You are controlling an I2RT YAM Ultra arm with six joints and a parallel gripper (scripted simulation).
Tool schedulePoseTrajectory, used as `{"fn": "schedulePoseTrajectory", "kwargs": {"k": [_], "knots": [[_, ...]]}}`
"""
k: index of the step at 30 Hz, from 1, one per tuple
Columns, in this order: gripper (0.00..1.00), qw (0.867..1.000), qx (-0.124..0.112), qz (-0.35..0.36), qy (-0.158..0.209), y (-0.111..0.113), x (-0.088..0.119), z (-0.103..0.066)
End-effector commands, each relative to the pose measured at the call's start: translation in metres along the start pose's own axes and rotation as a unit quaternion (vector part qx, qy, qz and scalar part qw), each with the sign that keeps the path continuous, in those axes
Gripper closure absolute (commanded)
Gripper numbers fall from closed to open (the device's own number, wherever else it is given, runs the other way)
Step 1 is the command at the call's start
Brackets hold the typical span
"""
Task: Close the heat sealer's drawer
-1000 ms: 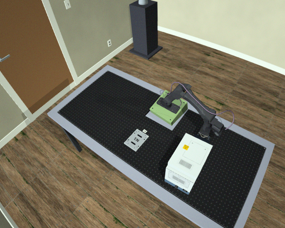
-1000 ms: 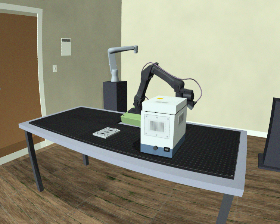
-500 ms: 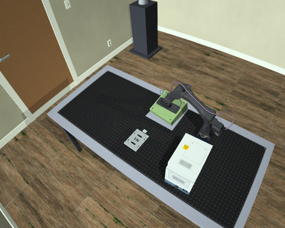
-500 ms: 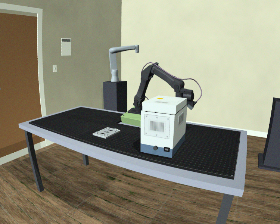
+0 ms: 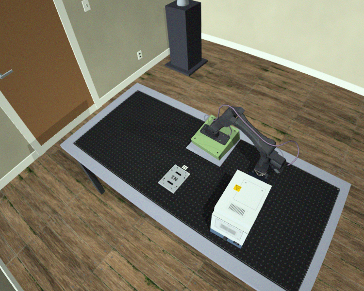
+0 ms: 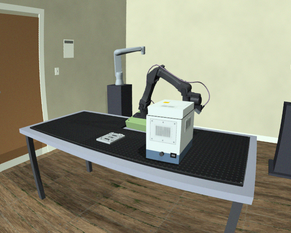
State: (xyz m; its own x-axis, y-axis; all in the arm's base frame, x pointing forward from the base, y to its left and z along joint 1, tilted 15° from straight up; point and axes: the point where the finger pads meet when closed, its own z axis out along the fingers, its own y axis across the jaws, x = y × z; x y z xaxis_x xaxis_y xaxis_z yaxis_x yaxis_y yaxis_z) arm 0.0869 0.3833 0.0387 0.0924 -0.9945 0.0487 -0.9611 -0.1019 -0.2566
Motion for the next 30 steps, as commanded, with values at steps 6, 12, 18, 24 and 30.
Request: {"fn": "schedulePoseTrajectory", "kwargs": {"k": [6,12,18,24,30], "knots": [[0.55,1.0,0.005,0.002,-0.02,-0.005,-0.008,-0.017],[0.55,1.0,0.006,0.003,-0.024,-0.003,-0.009,-0.03],[0.55,1.0,0.006,0.003,-0.024,-0.002,-0.008,-0.037],[0.55,1.0,0.005,0.003,-0.024,-0.002,-0.008,-0.047],[0.55,1.0,0.005,0.003,-0.024,-0.002,-0.007,-0.057]]}}
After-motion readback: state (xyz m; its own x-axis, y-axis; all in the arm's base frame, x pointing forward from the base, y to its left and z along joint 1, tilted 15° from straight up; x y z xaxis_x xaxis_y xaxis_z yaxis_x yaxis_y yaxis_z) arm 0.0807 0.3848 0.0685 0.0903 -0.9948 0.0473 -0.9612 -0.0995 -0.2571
